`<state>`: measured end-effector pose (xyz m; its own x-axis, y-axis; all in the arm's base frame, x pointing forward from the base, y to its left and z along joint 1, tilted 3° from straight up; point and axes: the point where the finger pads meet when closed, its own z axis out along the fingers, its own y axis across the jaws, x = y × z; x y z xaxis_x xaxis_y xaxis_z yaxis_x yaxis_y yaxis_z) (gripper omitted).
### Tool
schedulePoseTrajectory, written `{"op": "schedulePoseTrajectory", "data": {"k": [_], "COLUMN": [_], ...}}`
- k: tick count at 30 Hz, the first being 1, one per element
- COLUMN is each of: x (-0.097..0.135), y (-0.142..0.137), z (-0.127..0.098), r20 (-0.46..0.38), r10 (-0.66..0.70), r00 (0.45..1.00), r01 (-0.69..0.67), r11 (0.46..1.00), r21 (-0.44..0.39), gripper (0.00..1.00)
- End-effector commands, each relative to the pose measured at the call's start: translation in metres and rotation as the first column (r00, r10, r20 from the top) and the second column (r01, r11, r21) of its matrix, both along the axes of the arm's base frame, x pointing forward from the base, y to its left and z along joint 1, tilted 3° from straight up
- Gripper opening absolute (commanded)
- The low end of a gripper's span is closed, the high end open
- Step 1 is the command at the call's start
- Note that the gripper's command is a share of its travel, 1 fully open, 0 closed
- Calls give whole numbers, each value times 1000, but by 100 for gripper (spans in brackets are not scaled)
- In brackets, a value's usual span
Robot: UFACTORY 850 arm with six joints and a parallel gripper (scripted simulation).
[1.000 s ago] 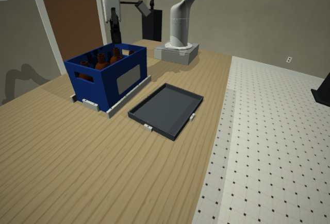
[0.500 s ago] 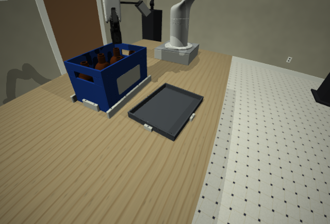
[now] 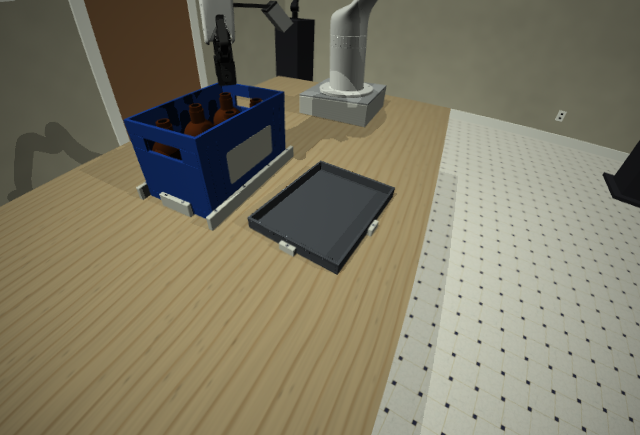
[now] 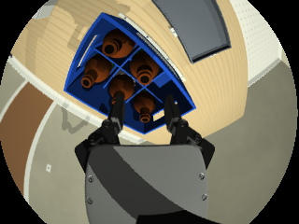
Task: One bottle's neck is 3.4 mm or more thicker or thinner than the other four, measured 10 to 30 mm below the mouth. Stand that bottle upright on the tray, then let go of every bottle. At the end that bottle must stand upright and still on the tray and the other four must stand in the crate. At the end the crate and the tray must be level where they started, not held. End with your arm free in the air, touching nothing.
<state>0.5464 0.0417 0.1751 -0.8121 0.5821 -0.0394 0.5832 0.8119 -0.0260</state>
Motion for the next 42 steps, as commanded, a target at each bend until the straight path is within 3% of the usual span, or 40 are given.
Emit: {"op": "schedulePoseTrajectory", "data": {"k": [1,17,42], "x": [1,1,2], "y": [0,0,-1], "z": [1,-4,-33], "r20": [2,2,2], "r10": [0,0,0], "r00": [1000,1000,1000], "r01": [0,0,0], "r11": [1000,1000,1000], "r21": [0,0,0], "gripper": [65,65,65]}}
